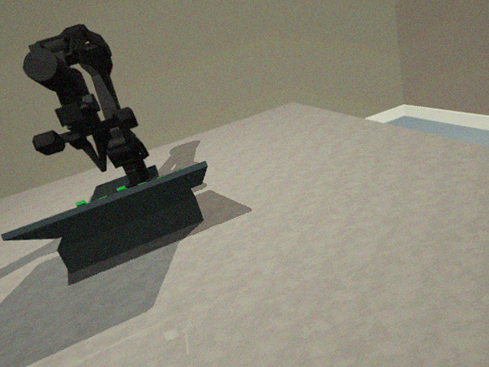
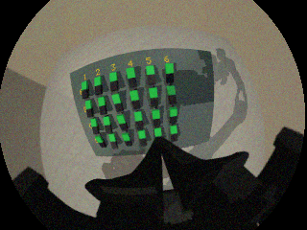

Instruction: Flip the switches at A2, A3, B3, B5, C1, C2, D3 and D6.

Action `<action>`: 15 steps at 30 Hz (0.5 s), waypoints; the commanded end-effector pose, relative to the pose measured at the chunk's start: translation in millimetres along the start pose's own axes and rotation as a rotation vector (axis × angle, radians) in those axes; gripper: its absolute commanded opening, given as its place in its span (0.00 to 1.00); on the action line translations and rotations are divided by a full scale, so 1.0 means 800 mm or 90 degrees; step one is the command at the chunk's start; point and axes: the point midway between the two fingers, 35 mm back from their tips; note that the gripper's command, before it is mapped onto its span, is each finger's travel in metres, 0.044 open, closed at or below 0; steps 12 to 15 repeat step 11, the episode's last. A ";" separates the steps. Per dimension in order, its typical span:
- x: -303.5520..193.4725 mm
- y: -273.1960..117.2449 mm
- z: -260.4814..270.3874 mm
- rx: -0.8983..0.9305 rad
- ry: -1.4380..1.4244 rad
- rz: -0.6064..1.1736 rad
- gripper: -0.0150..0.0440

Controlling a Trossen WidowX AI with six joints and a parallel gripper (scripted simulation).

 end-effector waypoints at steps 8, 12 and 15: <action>0.039 -0.010 0.054 -0.001 0.001 -0.012 0.25; 0.039 -0.010 0.054 -0.001 0.001 -0.012 0.25; 0.039 -0.010 0.054 -0.001 0.001 -0.012 0.25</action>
Point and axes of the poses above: the point midway between the two fingers, 35 mm back from their tips, its own y axis out along the fingers, its own z axis across the jaws, x = y × z, and after that the axes turned 8 degrees about -y, right-handed
